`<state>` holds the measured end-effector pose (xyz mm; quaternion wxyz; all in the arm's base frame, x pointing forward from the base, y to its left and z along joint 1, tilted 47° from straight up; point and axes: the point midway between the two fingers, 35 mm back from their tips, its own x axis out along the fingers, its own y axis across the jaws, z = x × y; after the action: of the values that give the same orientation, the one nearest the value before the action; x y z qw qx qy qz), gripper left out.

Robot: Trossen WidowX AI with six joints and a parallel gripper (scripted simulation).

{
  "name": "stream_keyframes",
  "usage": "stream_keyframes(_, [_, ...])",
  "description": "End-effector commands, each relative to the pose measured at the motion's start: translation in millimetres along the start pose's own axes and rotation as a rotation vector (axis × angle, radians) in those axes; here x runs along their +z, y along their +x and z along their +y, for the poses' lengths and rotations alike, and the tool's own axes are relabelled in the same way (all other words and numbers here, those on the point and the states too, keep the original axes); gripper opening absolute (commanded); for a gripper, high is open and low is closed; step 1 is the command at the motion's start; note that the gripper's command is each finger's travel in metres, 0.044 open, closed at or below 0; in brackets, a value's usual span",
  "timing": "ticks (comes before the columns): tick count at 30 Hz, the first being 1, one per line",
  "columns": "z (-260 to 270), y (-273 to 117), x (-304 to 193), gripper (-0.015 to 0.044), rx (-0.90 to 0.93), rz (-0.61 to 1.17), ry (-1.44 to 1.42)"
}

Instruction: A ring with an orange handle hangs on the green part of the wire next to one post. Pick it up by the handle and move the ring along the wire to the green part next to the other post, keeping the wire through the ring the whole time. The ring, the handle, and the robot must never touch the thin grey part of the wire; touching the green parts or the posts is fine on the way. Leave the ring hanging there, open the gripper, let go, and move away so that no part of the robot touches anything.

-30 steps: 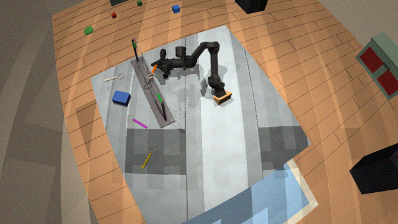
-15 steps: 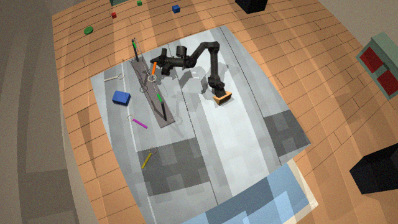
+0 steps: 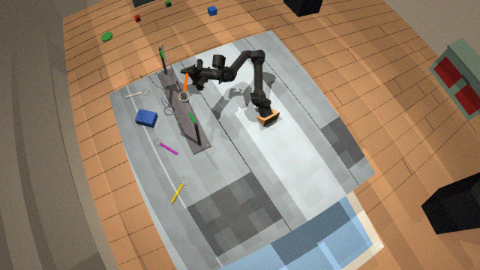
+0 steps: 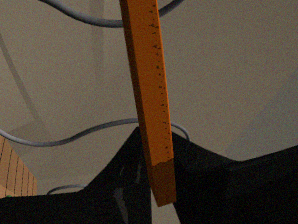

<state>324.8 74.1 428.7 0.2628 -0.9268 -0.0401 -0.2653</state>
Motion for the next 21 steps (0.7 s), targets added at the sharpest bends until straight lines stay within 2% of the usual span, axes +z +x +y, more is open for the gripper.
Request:
stream_keyframes(1, [-6,1,-3,-0.015,-0.039,-0.001,-0.063])
stream_keyframes(10, [-9,2,-3,-0.015,-0.09,-0.011,-0.158])
stream_keyframes(21, [6,2,-8,-0.015,-0.07,-0.004,-0.118])
